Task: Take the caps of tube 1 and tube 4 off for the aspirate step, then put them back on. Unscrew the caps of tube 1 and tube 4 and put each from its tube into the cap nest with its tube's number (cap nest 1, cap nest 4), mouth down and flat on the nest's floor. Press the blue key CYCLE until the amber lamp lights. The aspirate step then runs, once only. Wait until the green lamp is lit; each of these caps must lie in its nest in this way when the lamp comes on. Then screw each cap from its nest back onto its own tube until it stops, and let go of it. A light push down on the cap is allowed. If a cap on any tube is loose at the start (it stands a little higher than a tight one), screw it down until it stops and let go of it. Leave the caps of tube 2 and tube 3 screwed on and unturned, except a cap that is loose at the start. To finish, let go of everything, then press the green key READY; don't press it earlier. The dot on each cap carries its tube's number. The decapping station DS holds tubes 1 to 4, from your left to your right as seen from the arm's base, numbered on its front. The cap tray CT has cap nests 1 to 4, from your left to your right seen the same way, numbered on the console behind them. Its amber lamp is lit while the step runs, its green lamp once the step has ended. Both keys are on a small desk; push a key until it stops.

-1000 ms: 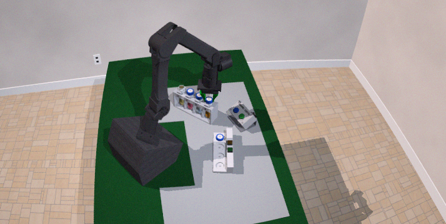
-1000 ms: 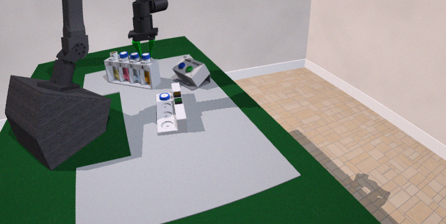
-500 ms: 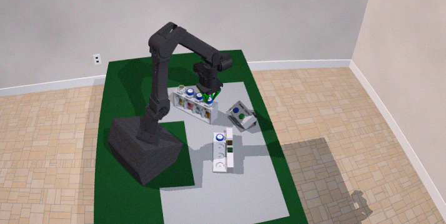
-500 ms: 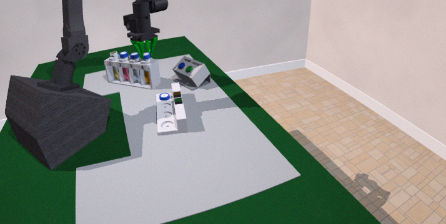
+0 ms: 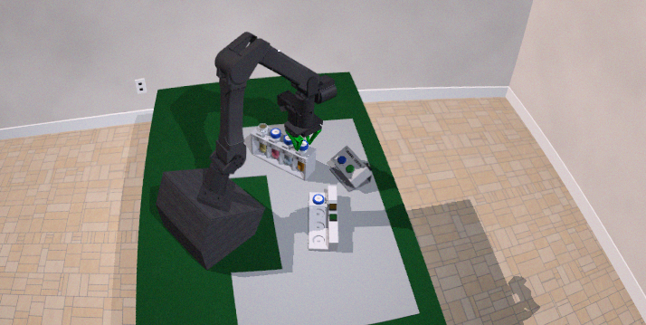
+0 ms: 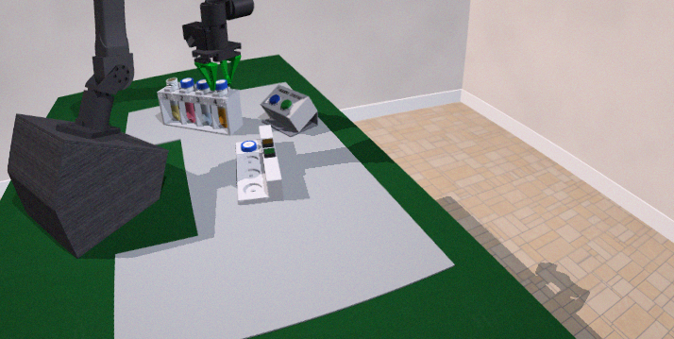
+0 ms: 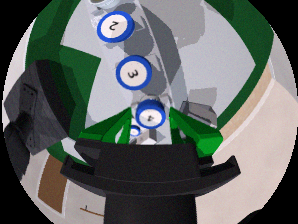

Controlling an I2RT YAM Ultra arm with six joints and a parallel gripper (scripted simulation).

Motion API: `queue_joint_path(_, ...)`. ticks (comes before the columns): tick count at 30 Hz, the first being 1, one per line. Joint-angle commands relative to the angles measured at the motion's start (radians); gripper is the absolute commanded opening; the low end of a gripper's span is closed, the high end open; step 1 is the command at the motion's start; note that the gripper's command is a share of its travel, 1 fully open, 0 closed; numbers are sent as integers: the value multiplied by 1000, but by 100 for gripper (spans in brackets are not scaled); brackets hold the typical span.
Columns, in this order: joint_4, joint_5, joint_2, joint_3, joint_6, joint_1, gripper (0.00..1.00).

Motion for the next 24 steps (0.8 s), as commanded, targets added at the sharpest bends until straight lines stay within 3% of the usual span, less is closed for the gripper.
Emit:
queue_joint_path(1,0,-2,-6,6,-2,0,49)
queue_joint_path(5,-3,-2,-7,7,80,-1,49)
queue_joint_path(9,-11,-3,-11,11,412,-3,49)
queue_joint_path(10,-11,-3,-11,11,412,-3,49)
queue_joint_path(19,-23,-4,-18,17,910,-5,49)
queue_joint_path(22,-23,-4,-18,17,910,-5,49)
queue_joint_path(24,-27,-4,-20,19,1076,-6,49)
